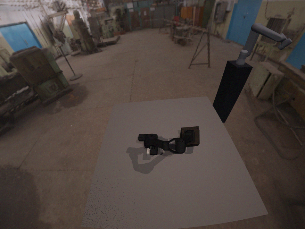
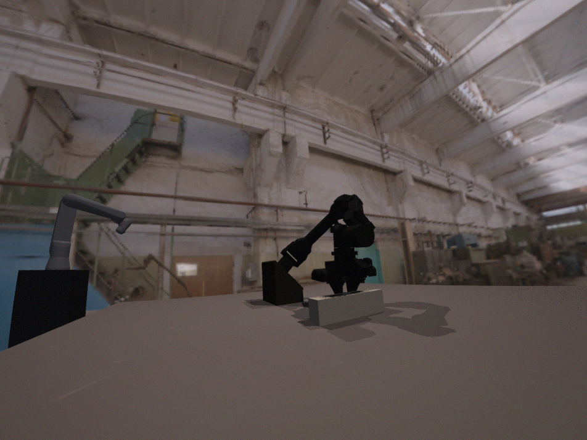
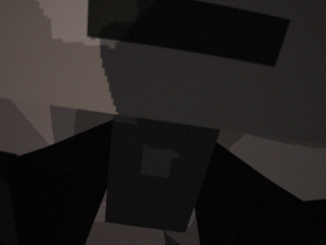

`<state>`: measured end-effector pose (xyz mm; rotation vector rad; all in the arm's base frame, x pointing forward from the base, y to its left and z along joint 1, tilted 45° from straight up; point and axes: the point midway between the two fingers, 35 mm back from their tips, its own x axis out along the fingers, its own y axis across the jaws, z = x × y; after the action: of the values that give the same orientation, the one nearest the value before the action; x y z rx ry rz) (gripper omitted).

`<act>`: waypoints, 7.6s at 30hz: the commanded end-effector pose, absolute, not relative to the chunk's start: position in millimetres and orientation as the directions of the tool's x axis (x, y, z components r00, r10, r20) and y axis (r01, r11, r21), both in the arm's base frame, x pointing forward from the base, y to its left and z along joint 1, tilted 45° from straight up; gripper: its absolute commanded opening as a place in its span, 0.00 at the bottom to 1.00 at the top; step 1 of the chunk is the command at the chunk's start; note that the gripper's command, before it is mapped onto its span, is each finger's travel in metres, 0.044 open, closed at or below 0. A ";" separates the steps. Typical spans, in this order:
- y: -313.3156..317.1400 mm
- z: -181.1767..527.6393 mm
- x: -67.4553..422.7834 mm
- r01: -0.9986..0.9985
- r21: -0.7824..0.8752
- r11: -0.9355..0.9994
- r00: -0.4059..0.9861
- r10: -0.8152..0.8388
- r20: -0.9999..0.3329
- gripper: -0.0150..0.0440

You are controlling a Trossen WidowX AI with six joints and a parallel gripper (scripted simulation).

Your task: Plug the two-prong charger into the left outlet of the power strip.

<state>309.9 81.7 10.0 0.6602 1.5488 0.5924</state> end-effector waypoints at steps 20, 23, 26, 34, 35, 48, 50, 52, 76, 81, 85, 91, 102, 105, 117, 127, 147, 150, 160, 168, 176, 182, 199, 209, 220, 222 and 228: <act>82.0 10.6 319.3 0.045 0.710 0.702 -0.023 0.712 -0.702 0.25; 82.0 10.7 318.9 0.045 0.710 0.702 -0.023 0.712 -0.702 0.25; 81.9 10.7 318.5 0.045 0.710 0.702 -0.023 0.712 -0.702 0.25; 81.7 11.1 317.5 0.045 0.710 0.702 -0.023 0.712 -0.702 0.25; 81.7 11.1 317.4 0.045 0.710 0.702 -0.023 0.712 -0.702 0.25; 81.1 12.0 316.0 0.045 0.710 0.702 -0.023 0.712 -0.702 0.25; 81.0 12.1 315.9 0.045 0.710 0.702 -0.023 0.712 -0.702 0.25; 80.9 12.3 315.7 0.045 0.710 0.702 -0.023 0.712 -0.702 0.25; 81.6 12.2 318.0 0.045 0.710 0.702 -0.023 0.712 -0.702 0.25; 82.0 11.8 318.3 0.045 0.710 0.702 -0.023 0.712 -0.702 0.25; 82.2 11.5 317.9 0.045 0.710 0.702 -0.023 0.712 -0.702 0.25; 82.4 11.3 317.2 0.045 0.710 0.702 -0.023 0.712 -0.702 0.25; 82.1 9.8 311.6 0.054 0.709 0.703 -0.038 0.711 -0.702 0.25; 82.1 9.8 311.6 0.054 0.709 0.703 -0.038 0.711 -0.702 0.25; 82.1 9.8 311.6 0.054 0.709 0.703 -0.038 0.711 -0.702 0.57; 82.1 9.8 311.5 0.054 0.709 0.703 -0.038 0.711 -0.702 1.00; 82.5 9.8 305.6 0.050 0.710 0.703 -0.031 0.711 -0.702 1.00; 82.6 9.8 304.6 0.049 0.710 0.703 -0.030 0.711 -0.702 1.00; 82.8 9.7 301.3 0.047 0.710 0.703 -0.026 0.712 -0.702 1.00; 83.0 9.7 298.5 0.046 0.710 0.702 -0.024 0.712 -0.702 1.00; 83.5 10.0 290.4 0.046 0.710 0.702 -0.024 0.712 -0.702 1.00; 83.9 10.1 283.7 0.046 0.710 0.702 -0.025 0.712 -0.702 1.00; 85.1 9.9 264.4 0.047 0.710 0.702 -0.025 0.712 -0.702 1.00; 85.9 9.5 252.9 0.048 0.710 0.702 -0.026 0.712 -0.702 1.00; 85.4 9.4 245.6 0.051 0.708 0.704 -0.020 0.710 -0.704 1.00; 78.9 15.4 249.1 0.052 0.707 0.705 0.053 0.705 -0.707 1.00; 47.3 45.2 259.9 0.056 0.707 0.705 0.381 0.639 -0.668 1.00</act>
<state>255.9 63.0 29.4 0.6900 1.2942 0.4858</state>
